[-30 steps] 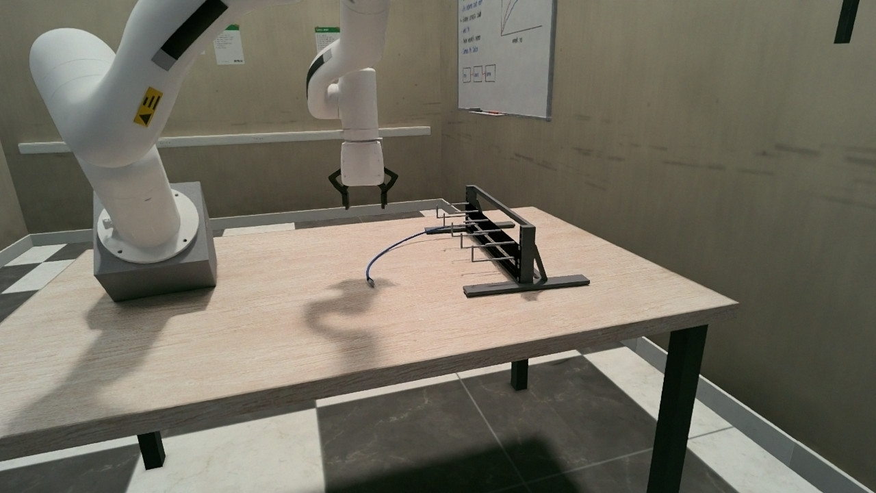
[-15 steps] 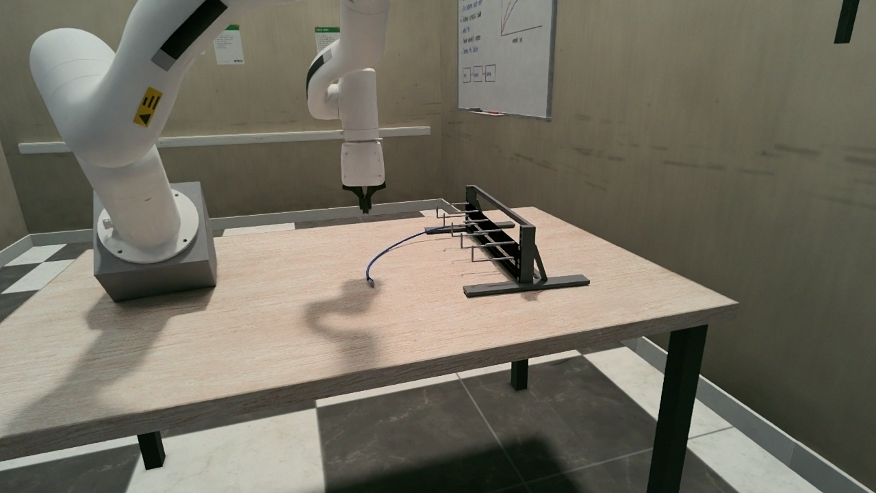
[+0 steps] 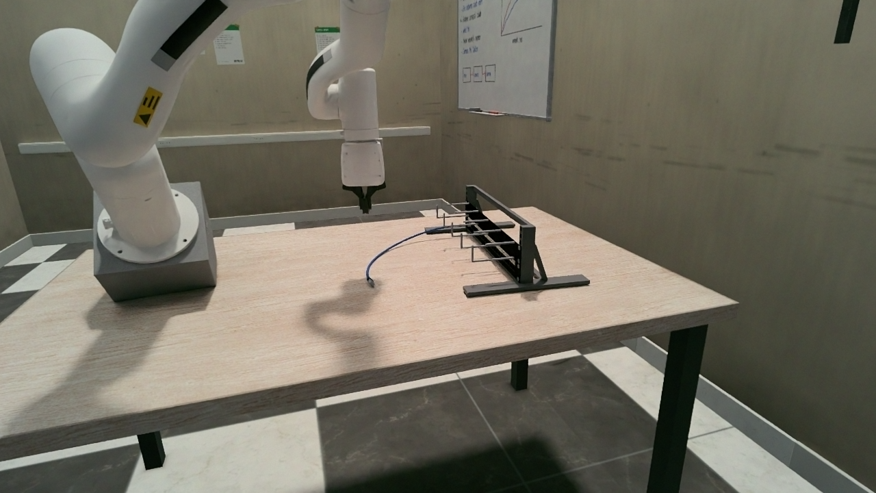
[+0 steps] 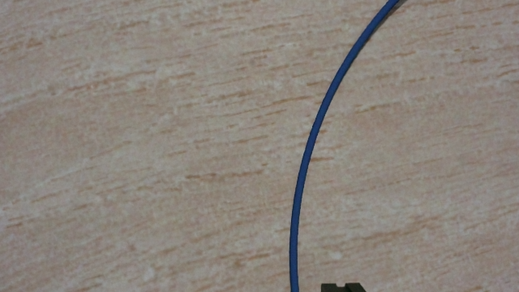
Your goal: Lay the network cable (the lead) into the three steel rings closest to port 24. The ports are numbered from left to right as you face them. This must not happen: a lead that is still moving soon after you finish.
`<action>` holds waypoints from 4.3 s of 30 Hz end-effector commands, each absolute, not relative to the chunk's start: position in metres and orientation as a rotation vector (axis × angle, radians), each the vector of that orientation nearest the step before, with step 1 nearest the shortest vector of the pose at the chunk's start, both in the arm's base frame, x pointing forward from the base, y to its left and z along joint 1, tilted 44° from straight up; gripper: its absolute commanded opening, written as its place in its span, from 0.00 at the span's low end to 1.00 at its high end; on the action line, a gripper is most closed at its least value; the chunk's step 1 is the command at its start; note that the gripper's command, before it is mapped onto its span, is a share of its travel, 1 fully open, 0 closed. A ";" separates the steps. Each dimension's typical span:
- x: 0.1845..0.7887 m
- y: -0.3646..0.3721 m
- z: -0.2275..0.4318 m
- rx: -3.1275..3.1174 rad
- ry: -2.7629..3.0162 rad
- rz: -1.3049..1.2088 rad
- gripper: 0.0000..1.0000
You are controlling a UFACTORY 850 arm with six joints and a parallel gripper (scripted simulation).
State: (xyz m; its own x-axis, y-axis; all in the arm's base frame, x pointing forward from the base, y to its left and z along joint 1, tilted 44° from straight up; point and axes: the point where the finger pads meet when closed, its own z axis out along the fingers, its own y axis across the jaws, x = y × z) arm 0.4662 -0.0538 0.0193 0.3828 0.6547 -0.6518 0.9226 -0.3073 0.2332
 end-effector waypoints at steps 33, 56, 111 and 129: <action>0.463 -0.054 0.020 2.095 1.285 -0.571 0.35; 0.462 -0.081 -0.008 2.095 1.285 -0.571 0.35; 0.456 -0.150 -0.079 2.095 1.285 -0.572 0.35; 0.456 -0.151 -0.080 2.095 1.285 -0.572 0.35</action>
